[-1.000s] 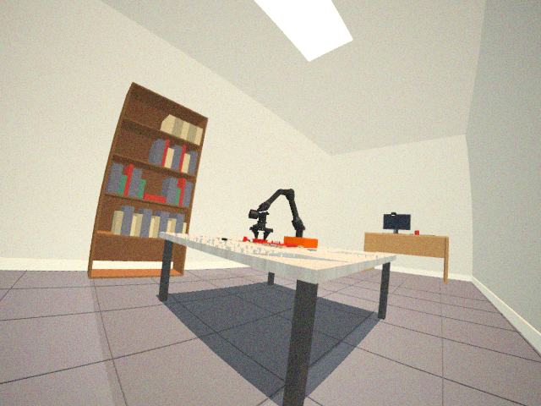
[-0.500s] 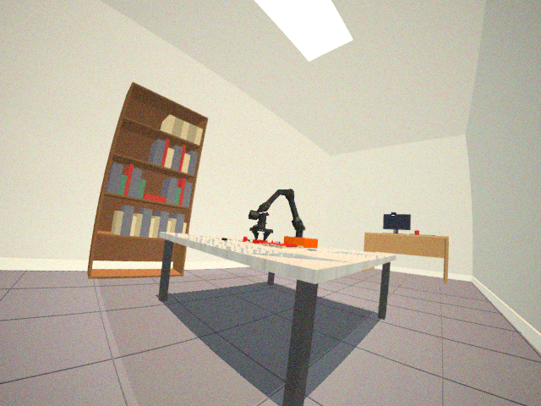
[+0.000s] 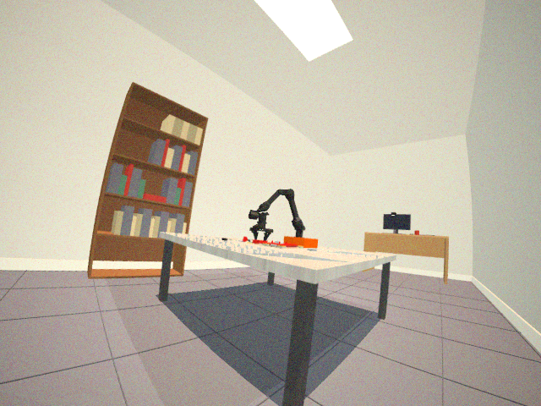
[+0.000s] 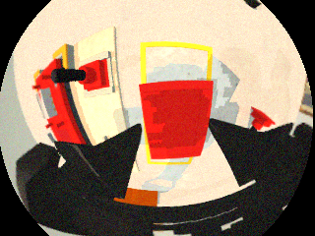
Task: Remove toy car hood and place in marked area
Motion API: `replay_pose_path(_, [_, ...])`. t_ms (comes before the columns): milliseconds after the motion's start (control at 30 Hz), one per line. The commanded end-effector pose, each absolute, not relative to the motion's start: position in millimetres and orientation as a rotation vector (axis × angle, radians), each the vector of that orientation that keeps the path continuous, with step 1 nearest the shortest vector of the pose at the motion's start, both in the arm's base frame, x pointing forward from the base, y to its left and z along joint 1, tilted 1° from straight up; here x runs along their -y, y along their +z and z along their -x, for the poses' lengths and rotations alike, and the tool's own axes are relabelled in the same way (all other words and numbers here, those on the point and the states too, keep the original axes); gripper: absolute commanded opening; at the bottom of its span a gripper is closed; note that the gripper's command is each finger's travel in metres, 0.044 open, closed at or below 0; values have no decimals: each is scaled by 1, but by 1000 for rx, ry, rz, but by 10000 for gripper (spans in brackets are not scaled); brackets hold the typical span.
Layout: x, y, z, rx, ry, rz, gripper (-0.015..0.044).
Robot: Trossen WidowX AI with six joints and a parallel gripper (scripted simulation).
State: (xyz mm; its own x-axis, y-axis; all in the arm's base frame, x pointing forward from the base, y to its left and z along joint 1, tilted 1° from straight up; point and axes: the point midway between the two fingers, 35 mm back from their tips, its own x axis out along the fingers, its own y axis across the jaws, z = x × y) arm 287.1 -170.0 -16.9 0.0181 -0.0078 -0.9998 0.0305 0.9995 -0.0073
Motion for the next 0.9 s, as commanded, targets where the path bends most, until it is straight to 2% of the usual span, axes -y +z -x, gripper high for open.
replay_pose_path(0, [171,-2,-289,-1549,-33,-14,440])
replay_pose_path(200, [169,51,-288,-1556,-36,-12,440])
replay_pose_path(867, [169,53,-287,-1556,-36,-12,440])
